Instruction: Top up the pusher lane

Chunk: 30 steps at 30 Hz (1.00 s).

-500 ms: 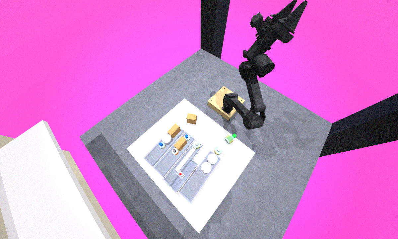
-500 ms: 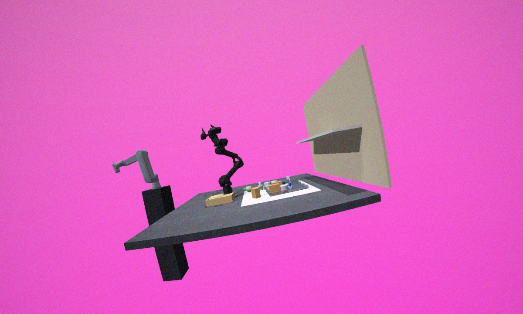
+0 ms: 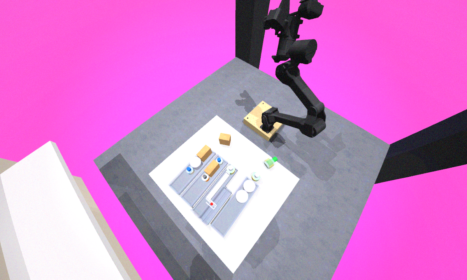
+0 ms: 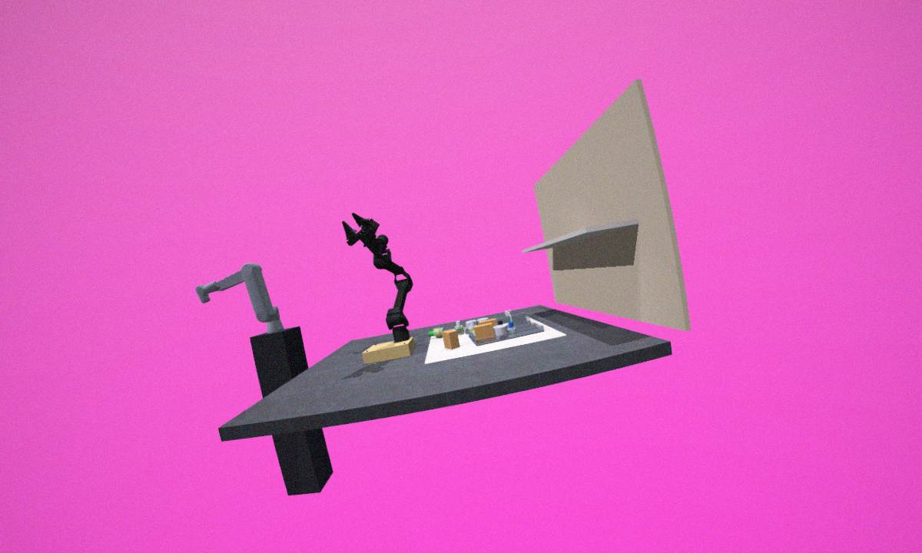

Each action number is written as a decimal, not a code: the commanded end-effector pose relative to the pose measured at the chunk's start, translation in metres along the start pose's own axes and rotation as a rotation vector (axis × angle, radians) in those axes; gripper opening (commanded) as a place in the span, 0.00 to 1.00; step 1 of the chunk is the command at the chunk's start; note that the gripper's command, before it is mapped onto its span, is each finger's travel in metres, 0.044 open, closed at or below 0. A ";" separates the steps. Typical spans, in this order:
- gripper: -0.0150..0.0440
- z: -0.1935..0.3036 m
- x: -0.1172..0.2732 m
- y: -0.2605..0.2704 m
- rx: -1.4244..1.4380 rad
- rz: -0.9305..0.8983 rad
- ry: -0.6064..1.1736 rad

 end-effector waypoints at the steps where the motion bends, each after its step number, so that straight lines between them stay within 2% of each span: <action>1: 1.00 -0.021 -0.004 0.023 -0.155 -0.152 -0.102; 7: 1.00 -0.066 0.006 0.059 -0.407 -0.445 -0.274; 13: 1.00 -0.115 0.033 0.079 -0.604 -0.734 -0.447; 23: 1.00 -0.186 0.107 0.078 -0.816 -1.239 -0.715; 26: 1.00 -0.198 0.126 0.074 -0.846 -1.363 -0.757; 30: 1.00 -0.218 0.168 0.063 -0.876 -1.621 -0.814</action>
Point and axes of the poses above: the point midway between the two fingers, 35 mm back from their tips, its own x axis back along the fingers, its own y axis across the jaws, z = x × y, the point moved 10 cm from there along x, back along the fingers, and after that the axes turned 1 degree about -x, right-handed, at the moved point
